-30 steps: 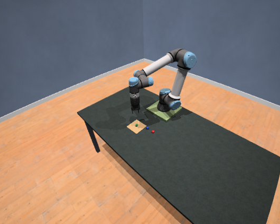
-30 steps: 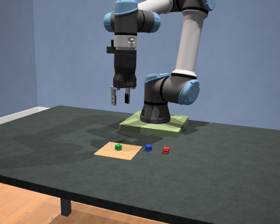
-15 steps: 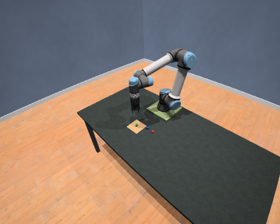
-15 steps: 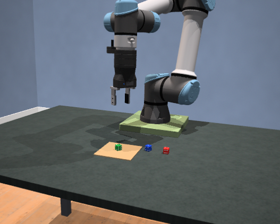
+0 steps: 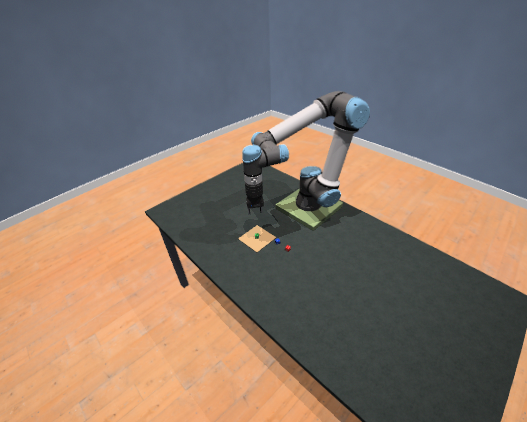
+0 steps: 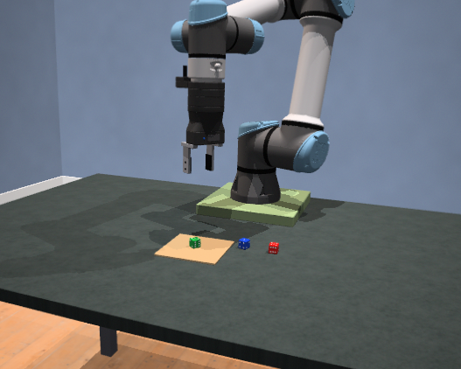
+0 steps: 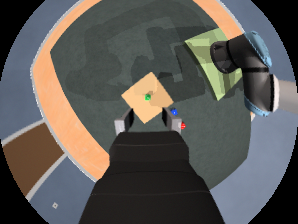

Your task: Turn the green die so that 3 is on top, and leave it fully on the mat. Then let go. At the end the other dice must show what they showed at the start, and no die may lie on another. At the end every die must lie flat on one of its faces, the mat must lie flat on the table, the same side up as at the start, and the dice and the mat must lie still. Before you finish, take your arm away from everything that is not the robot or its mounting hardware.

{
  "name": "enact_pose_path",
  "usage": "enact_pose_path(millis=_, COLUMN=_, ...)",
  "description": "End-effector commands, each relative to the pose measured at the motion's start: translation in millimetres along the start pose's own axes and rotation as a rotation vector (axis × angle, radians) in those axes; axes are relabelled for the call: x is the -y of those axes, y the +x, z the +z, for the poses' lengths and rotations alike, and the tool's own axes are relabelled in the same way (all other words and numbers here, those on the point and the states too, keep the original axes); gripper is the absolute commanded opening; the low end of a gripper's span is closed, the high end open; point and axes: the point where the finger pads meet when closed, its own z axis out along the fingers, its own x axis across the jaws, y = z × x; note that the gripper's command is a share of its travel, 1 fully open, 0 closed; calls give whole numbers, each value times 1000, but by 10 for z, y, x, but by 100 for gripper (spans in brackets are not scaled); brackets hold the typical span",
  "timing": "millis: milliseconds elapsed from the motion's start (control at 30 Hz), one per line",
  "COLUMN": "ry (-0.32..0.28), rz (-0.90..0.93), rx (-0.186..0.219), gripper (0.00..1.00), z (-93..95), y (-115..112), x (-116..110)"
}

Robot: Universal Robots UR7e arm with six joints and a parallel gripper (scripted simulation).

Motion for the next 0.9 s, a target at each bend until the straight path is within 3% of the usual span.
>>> enact_pose_path(millis=0, ry=0, rz=0, rx=1, gripper=100, z=-4, y=-3, x=-1)
enact_pose_path(millis=867, ry=0, rz=0, rx=1, gripper=100, z=-4, y=-3, x=-1)
